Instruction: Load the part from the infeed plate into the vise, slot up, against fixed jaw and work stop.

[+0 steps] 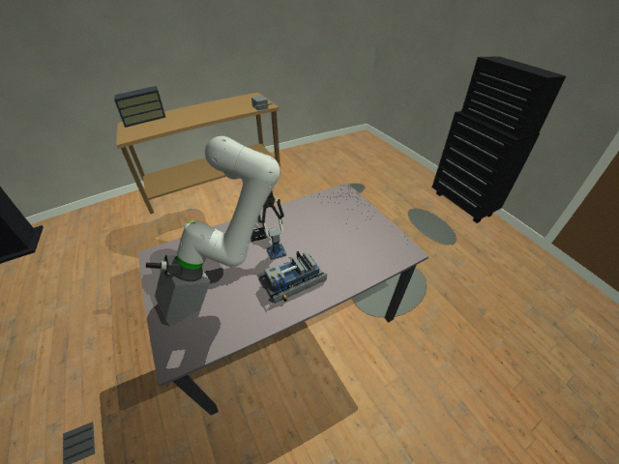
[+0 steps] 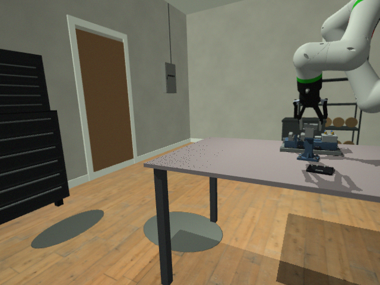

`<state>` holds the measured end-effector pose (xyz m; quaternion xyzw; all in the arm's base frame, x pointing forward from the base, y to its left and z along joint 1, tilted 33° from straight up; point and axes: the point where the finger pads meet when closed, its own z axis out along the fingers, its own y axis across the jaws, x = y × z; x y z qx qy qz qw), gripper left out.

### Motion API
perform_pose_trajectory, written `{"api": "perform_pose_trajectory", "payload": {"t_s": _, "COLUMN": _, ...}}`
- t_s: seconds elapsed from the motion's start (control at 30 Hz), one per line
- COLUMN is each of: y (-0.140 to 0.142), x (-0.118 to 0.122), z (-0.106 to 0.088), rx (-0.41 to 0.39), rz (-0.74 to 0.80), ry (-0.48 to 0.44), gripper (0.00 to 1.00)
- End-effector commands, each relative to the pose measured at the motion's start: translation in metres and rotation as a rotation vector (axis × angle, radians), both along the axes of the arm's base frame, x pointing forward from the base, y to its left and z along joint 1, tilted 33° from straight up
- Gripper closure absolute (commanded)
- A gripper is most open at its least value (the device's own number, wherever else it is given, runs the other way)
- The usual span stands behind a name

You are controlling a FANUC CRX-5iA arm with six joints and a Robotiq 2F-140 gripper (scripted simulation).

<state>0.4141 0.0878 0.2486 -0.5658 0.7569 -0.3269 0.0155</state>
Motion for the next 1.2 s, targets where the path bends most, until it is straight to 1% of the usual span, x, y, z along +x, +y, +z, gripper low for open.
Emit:
{"api": "perform_pose_trajectory", "payload": {"t_s": 0.0, "y": -0.0002, "x": -0.0001, "z": 0.0003, "rx": 0.012, "rz": 0.007, "ry": -0.002, "gripper": 0.49}}
{"api": "perform_pose_trajectory", "payload": {"t_s": 0.47, "y": -0.0037, "x": -0.0014, "z": 0.0014, "rx": 0.138, "rz": 0.084, "ry": -0.024, "gripper": 0.49}}
{"api": "perform_pose_trajectory", "payload": {"t_s": 0.53, "y": -0.0037, "x": -0.0014, "z": 0.0014, "rx": 0.138, "rz": 0.084, "ry": -0.024, "gripper": 0.49}}
{"api": "perform_pose_trajectory", "payload": {"t_s": 0.8, "y": -0.0064, "x": -0.0021, "z": 0.0018, "rx": 0.230, "rz": 0.139, "ry": -0.040, "gripper": 0.49}}
{"api": "perform_pose_trajectory", "payload": {"t_s": 1.03, "y": -0.0093, "x": -0.0028, "z": 0.0019, "rx": 0.327, "rz": 0.198, "ry": -0.056, "gripper": 0.49}}
{"api": "perform_pose_trajectory", "payload": {"t_s": 1.1, "y": -0.0093, "x": -0.0028, "z": 0.0019, "rx": 0.327, "rz": 0.198, "ry": -0.056, "gripper": 0.49}}
{"api": "perform_pose_trajectory", "payload": {"t_s": 1.17, "y": -0.0102, "x": -0.0029, "z": 0.0019, "rx": 0.358, "rz": 0.217, "ry": -0.062, "gripper": 0.49}}
